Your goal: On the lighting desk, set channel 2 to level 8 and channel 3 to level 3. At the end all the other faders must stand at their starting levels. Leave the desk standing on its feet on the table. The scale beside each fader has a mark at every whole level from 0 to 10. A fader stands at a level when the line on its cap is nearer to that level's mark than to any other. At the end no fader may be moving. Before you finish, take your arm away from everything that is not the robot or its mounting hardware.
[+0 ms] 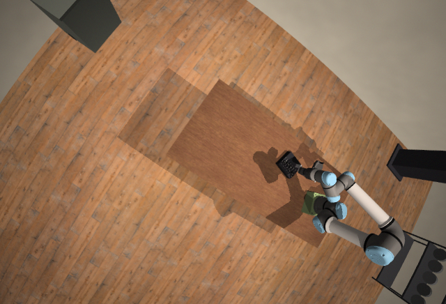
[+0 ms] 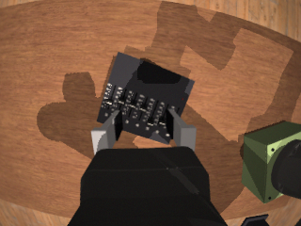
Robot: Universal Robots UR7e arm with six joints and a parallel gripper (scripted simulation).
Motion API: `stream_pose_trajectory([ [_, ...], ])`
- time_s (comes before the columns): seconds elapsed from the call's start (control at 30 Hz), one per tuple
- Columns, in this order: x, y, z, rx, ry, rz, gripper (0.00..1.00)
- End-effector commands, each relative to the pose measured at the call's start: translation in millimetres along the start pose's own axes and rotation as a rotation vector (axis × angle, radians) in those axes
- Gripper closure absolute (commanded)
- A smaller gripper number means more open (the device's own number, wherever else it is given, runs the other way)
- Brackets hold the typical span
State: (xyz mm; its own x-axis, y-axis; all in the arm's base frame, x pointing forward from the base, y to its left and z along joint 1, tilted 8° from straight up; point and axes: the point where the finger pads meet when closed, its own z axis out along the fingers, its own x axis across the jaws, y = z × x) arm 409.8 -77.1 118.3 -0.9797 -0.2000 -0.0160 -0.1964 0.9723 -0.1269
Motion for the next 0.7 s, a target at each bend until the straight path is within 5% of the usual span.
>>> stream_pose_trajectory([
  [0.0, -4, -1, 1.9, 0.0, -0.002, -0.092, 0.0],
  [0.67, -26, -3, 15.7, 0.002, -0.003, -0.63, 0.0],
])
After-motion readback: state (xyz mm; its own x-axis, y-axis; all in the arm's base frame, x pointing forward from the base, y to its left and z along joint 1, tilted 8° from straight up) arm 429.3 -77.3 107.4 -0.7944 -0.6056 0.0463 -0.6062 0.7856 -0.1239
